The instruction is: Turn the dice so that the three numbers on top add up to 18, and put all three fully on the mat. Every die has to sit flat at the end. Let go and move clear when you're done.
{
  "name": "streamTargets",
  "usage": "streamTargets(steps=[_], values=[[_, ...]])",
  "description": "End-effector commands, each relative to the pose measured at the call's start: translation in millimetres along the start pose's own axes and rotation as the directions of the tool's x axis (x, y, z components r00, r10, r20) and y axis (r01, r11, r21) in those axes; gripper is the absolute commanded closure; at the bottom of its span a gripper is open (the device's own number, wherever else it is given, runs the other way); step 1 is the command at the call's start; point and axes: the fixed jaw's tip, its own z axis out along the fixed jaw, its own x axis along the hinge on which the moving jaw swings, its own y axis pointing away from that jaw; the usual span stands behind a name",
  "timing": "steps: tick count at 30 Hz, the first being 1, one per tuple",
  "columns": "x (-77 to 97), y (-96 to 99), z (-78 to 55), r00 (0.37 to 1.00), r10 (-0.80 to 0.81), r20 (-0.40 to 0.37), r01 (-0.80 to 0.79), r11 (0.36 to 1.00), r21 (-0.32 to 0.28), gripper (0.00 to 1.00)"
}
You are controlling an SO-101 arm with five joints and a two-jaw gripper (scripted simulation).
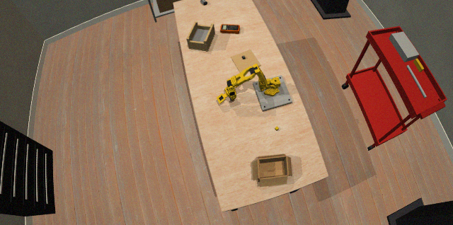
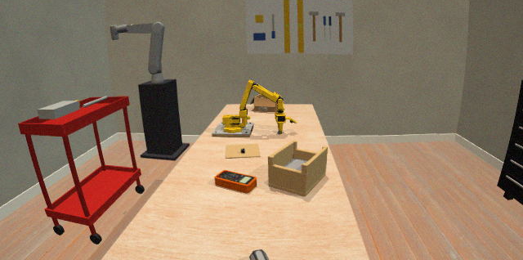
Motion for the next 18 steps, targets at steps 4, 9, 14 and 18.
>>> streamTargets(steps=[4, 9, 14, 18], values=[[2.1, -2.3, 3.0, 1.000, -0.003, -0.014, 0.003, 1.000, -0.005, 0.93], [2.1, -2.6, 3.1, 1.000, -0.003, -0.014, 0.003, 1.000, -0.005, 0.93], [2.1, -2.6, 3.0, 1.000, -0.003, -0.014, 0.003, 1.000, -0.005, 0.94], [2.1, -2.6, 3.0, 1.000, -0.003, -0.014, 0.003, 1.000, -0.005, 0.95]])
